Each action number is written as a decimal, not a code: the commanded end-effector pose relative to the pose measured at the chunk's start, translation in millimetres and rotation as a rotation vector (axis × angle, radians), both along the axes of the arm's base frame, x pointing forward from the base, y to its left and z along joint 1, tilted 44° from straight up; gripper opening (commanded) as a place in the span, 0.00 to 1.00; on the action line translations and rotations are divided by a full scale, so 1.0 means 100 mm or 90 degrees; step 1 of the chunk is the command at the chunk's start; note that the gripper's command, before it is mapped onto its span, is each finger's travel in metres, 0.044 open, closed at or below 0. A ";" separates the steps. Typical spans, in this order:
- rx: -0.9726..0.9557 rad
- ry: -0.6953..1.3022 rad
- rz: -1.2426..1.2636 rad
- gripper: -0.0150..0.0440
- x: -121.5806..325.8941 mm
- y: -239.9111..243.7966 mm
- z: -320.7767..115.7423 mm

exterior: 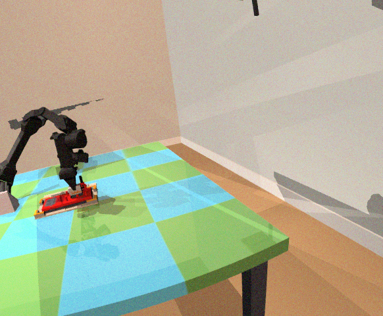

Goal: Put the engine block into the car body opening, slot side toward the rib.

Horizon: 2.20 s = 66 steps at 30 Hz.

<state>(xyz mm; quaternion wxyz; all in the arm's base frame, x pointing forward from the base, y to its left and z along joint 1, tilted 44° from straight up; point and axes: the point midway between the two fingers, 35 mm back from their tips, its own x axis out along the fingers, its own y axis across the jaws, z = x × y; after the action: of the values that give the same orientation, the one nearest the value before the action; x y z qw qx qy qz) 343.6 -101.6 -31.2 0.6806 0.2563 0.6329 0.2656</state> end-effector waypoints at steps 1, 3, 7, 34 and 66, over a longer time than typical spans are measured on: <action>0.002 0.003 -0.006 0.52 0.00 0.01 -0.01; 0.002 0.004 -0.007 0.52 0.00 0.01 -0.01; 0.002 0.004 -0.008 0.52 0.00 0.02 -0.01; 0.002 0.003 -0.006 0.52 0.01 0.05 -0.05; 0.000 0.002 -0.003 0.66 0.01 0.09 -0.09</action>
<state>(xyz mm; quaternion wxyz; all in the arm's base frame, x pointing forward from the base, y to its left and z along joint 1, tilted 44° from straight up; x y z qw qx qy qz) 344.6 -92.8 -40.6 0.6798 0.2586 0.6335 0.2639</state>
